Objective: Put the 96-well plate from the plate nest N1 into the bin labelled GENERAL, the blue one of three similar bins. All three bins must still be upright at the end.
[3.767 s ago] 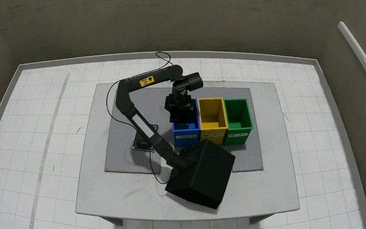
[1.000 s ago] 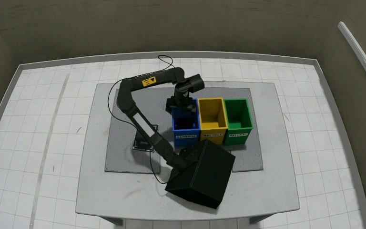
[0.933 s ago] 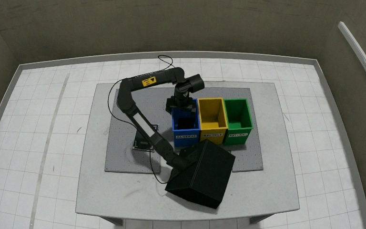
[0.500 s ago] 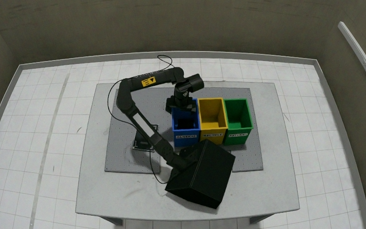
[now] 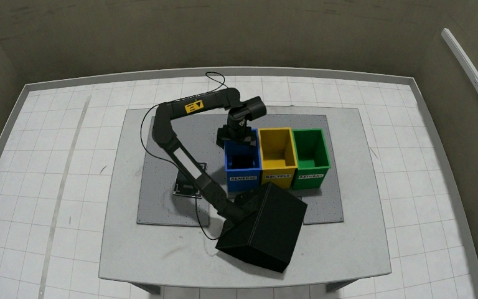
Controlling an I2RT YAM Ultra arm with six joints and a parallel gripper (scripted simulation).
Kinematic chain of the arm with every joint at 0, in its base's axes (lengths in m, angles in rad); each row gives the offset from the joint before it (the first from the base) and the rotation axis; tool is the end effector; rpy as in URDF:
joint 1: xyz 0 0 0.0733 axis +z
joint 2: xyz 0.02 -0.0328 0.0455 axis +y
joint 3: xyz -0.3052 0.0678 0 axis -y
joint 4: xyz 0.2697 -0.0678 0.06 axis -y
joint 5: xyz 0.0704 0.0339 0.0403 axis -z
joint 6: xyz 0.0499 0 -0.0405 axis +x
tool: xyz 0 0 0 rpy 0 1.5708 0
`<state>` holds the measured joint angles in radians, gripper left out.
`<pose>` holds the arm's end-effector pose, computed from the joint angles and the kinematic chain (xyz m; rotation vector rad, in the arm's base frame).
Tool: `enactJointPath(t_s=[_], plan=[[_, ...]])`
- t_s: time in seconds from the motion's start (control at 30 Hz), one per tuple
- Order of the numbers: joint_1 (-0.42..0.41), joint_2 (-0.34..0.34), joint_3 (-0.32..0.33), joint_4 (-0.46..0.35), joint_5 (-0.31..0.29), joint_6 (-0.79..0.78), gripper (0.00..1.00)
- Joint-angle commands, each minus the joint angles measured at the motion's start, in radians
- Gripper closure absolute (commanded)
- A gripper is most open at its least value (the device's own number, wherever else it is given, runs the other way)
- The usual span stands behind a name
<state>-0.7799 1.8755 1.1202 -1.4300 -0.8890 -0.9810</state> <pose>0.2343 -0.1757 0.1856 0.1241 2.5084 1.3607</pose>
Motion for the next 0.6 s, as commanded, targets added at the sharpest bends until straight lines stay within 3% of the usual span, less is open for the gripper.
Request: enactJointPath(t_s=[0.0, 0.53, 0.57], plan=[[-0.032, -0.014, 0.032, 0.02, -0.016, 0.005, 0.01], [-0.032, -0.014, 0.032, 0.02, -0.016, 0.005, 0.01], [-0.032, -0.014, 0.032, 0.02, -0.016, 0.005, 0.18]])
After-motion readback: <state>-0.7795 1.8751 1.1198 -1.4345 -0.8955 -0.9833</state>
